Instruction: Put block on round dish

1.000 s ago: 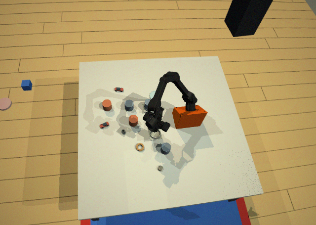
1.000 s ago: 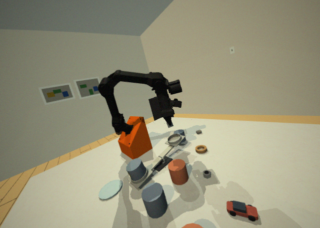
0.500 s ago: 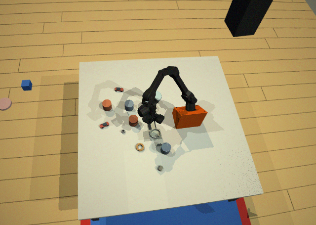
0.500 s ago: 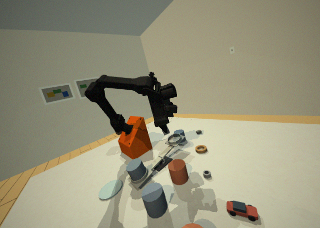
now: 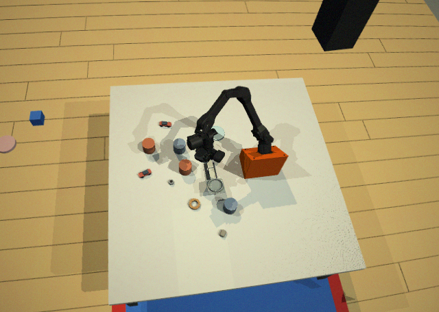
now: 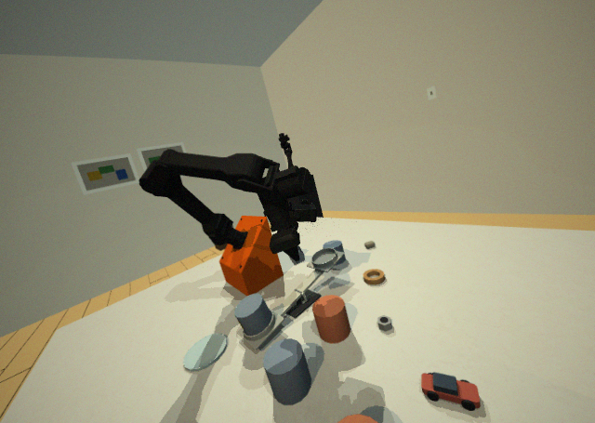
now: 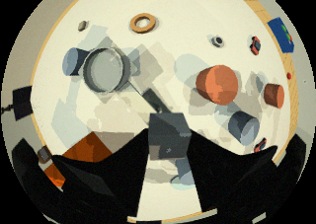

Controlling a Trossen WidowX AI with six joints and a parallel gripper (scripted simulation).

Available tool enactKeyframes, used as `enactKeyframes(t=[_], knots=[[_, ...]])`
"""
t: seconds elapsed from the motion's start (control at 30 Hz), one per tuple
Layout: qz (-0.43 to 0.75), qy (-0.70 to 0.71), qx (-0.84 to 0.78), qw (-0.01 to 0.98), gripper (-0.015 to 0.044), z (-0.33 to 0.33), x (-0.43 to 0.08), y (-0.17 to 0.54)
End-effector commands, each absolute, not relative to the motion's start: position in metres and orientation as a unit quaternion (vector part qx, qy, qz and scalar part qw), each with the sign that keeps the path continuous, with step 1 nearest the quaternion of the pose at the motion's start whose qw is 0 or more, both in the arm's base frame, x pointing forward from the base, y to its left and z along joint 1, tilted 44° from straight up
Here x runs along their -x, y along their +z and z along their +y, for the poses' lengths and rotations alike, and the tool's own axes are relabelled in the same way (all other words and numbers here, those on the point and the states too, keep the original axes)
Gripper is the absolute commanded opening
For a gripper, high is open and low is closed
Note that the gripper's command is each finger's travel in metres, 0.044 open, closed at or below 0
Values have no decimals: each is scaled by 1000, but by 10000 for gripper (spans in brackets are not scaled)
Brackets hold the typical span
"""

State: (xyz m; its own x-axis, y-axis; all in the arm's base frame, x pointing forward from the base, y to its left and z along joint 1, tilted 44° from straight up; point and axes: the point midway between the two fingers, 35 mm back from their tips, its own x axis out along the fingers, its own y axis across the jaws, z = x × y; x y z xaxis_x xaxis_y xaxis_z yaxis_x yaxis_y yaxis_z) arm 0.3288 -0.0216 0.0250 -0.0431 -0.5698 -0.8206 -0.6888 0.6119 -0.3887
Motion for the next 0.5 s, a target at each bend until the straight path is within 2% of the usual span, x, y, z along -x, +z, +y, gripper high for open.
enactKeyframes(t=[0.0, 0.47], knots=[[714, 56, 438, 543, 0, -35, -327, 34], [705, 44, 441, 554, 0, -99, -312, 69]])
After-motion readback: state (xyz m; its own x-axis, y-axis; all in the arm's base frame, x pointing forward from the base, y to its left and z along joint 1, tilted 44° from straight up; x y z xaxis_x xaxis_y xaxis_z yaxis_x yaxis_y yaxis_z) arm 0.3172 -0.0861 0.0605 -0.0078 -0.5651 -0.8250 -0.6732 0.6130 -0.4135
